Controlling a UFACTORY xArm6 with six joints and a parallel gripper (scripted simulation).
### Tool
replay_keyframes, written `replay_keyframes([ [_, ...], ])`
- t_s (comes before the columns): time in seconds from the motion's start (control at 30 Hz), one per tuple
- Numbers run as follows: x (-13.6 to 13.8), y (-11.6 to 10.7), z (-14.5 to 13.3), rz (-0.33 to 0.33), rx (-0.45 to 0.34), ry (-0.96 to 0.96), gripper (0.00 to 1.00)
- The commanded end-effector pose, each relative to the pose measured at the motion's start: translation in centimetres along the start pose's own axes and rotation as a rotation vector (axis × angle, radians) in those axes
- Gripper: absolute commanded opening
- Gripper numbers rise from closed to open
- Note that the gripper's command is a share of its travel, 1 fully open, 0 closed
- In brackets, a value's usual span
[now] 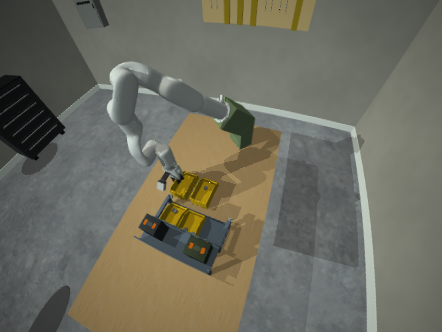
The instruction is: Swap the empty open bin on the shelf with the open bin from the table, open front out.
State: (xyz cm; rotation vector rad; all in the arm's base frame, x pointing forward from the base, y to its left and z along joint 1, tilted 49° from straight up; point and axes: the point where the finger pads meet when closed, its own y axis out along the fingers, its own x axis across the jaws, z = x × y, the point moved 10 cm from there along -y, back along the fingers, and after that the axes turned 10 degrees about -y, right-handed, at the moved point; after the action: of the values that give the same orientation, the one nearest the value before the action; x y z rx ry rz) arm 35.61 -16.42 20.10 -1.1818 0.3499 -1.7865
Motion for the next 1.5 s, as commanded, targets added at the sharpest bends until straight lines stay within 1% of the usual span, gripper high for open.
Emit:
replay_keyframes([
  [0.0, 0.0, -0.2, 0.1, 0.000, 0.001, 0.000, 0.26],
  [0.2, 0.0, -0.6, 0.1, 0.000, 0.001, 0.000, 0.26],
  [0.57, 0.0, -2.1, 0.0, 0.000, 0.001, 0.000, 0.26],
  [0.63, 0.0, -2.1, 0.0, 0.000, 0.001, 0.000, 0.26],
  [1.13, 0.0, -4.9, 0.0, 0.000, 0.001, 0.000, 0.26],
  [1.2, 0.0, -4.9, 0.0, 0.000, 0.001, 0.000, 0.26],
  [1.47, 0.0, -6.3, 0.0, 0.000, 0.001, 0.000, 0.26],
])
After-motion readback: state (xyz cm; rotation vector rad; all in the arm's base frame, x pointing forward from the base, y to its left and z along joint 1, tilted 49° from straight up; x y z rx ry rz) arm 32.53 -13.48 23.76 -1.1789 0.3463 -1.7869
